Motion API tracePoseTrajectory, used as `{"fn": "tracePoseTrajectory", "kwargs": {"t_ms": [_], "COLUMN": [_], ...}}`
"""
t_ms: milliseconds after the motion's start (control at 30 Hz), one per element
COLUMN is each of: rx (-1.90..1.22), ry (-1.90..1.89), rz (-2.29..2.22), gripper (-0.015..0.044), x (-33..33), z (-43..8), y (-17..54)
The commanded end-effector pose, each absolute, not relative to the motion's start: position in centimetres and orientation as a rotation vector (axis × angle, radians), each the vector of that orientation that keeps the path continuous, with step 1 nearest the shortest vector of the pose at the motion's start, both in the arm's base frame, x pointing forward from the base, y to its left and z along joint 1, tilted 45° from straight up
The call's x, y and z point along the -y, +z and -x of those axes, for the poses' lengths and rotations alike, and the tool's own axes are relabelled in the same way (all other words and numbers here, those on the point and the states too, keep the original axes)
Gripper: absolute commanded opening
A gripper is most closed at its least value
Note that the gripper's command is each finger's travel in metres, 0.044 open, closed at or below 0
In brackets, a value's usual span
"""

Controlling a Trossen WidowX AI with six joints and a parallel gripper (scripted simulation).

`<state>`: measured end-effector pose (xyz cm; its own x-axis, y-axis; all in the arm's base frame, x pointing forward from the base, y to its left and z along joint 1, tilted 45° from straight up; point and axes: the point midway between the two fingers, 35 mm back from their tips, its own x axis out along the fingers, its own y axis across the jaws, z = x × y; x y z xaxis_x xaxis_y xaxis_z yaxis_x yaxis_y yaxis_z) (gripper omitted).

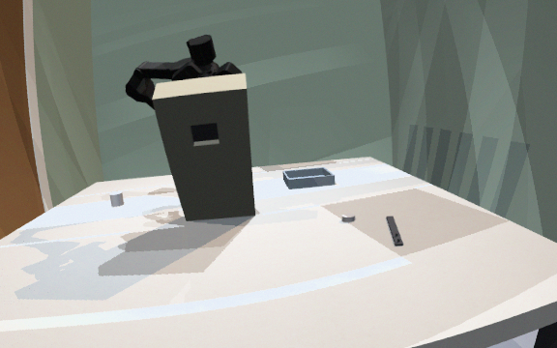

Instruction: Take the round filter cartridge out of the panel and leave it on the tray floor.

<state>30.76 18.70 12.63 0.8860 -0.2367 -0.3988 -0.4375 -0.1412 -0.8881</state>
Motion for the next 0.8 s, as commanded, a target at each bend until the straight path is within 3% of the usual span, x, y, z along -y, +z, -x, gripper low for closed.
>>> {"fn": "tracePoseTrajectory", "kwargs": {"t_ms": [0,767], "rx": [-0.516,-0.515], "ry": [0.193,0.192], "rz": [1.734,1.734], "gripper": [0.0111,0.0111], "x": [-18.78,-18.72], "z": [-30.81,-31.10], "y": [12.62,12.56]}}
